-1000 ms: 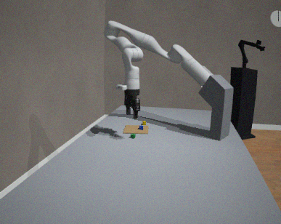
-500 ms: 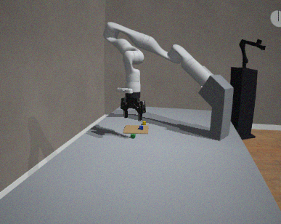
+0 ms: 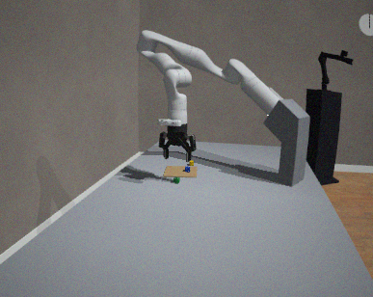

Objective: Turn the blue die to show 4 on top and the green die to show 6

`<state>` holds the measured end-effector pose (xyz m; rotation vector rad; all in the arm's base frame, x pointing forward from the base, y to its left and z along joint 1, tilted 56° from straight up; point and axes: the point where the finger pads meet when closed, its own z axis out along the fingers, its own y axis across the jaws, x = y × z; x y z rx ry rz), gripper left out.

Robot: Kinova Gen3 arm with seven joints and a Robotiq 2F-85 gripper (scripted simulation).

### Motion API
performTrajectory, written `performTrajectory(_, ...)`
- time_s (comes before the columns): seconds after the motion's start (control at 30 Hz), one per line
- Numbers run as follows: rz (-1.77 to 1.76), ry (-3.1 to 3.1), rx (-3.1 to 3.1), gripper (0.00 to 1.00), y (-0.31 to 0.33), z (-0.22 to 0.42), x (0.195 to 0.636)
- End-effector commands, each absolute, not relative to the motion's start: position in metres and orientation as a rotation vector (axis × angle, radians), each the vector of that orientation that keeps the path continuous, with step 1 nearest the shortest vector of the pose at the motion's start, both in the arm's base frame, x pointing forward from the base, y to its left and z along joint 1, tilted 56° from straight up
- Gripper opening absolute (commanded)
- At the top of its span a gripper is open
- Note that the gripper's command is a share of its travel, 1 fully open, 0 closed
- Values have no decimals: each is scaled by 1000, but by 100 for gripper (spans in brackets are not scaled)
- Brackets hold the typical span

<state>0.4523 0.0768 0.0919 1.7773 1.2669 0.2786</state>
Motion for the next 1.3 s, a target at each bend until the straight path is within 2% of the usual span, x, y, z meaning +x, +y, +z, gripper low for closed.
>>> performTrajectory(0.0, 271, 1279, 1768, 100, 77, 91, 452)
performTrajectory(0.23, 264, 1290, 1760, 100, 77, 91, 452)
performTrajectory(0.27, 264, 1290, 1760, 35, 77, 91, 452)
performTrajectory(1.27, 264, 1290, 1760, 35, 77, 91, 452)
